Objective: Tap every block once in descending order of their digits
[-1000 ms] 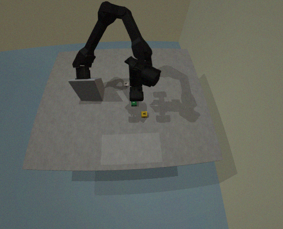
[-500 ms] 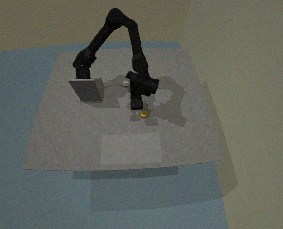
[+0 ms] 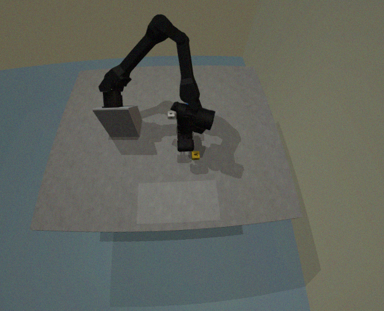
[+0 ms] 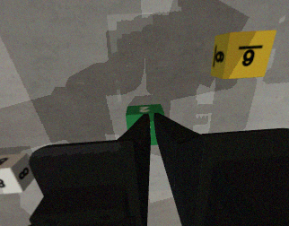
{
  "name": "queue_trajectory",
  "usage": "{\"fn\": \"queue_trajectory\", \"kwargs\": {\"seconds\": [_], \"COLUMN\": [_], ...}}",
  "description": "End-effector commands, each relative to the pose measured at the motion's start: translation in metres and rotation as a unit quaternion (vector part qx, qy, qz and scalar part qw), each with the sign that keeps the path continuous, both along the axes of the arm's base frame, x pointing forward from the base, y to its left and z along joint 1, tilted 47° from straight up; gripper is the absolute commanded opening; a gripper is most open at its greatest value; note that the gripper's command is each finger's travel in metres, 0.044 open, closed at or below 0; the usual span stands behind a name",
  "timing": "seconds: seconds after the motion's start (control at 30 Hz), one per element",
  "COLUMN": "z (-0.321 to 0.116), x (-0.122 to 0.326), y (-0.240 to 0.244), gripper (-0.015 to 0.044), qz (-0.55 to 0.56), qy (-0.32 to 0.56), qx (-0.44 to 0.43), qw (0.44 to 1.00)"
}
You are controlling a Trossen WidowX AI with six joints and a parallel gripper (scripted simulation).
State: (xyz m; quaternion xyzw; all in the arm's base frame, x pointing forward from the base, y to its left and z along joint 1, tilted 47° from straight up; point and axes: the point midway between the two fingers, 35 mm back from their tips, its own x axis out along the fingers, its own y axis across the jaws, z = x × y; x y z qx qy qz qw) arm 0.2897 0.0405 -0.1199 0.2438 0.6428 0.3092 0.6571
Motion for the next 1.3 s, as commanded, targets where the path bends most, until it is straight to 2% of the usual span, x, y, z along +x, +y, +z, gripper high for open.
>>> {"fn": "queue_trajectory", "kwargs": {"seconds": [0.0,0.4,0.5,0.7,0.87,1.1,1.27], "z": [-0.005,0.016,0.035,0.116,0.184,0.268,0.275], "x": [-0.002,-0.001,0.005,0.015,-0.001,-0.057,-0.064], "y": [0.005,-0.017,-0.010,0.028,0.066,0.111,0.115], "gripper": [0.0020,0.0020,0.0099,0.0256,0.0387,0.0400,0.0400], "qz": [-0.001,-0.001,-0.004,-0.012,-0.013,-0.003,-0.001], "qy": [0.004,0.004,0.005,0.005,0.003,0.005,0.006], "qx": [0.004,0.003,-0.004,-0.021,-0.018,0.005,0.008], "qw": [1.000,1.000,1.000,1.000,1.000,1.000,1.000]}}
